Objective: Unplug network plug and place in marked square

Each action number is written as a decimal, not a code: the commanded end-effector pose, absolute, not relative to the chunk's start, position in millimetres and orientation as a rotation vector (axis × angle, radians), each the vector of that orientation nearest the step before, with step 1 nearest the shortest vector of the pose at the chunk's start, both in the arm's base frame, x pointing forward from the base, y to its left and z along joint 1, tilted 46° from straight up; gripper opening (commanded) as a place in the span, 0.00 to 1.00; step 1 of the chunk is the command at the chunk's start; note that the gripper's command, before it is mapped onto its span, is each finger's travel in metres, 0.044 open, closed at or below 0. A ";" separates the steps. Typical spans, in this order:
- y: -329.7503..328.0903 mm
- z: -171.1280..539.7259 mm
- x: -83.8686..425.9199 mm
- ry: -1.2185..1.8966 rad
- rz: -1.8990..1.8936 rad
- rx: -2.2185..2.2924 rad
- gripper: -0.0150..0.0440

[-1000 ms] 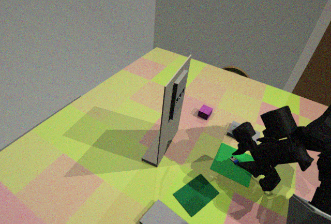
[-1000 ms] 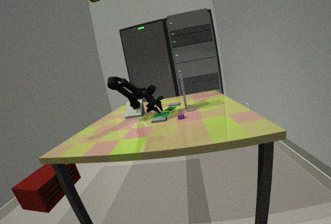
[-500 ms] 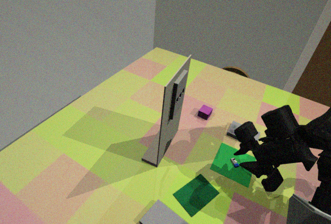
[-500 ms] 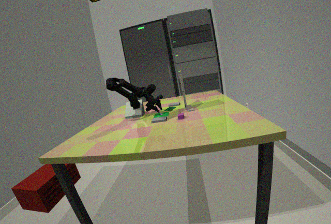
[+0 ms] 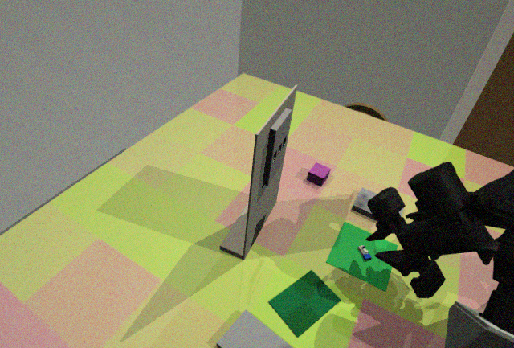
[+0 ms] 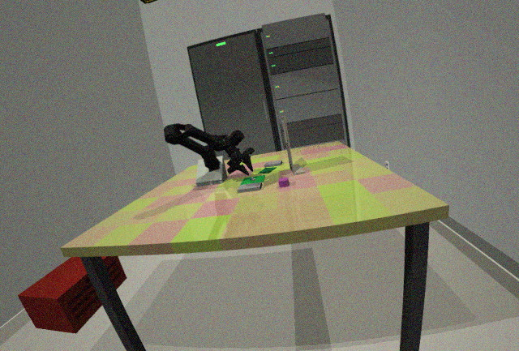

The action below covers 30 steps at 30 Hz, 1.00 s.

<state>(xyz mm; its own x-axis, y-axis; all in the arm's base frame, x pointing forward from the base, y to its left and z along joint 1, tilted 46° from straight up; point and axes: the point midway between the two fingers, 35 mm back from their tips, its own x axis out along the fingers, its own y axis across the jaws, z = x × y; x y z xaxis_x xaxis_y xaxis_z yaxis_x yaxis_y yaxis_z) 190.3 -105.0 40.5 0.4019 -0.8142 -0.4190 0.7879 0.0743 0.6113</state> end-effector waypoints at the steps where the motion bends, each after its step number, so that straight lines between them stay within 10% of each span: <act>1: -102.7 44.5 189.6 -0.051 -1.198 0.897 0.52; 30: -86.0 49.9 194.7 -0.025 -1.210 0.916 0.52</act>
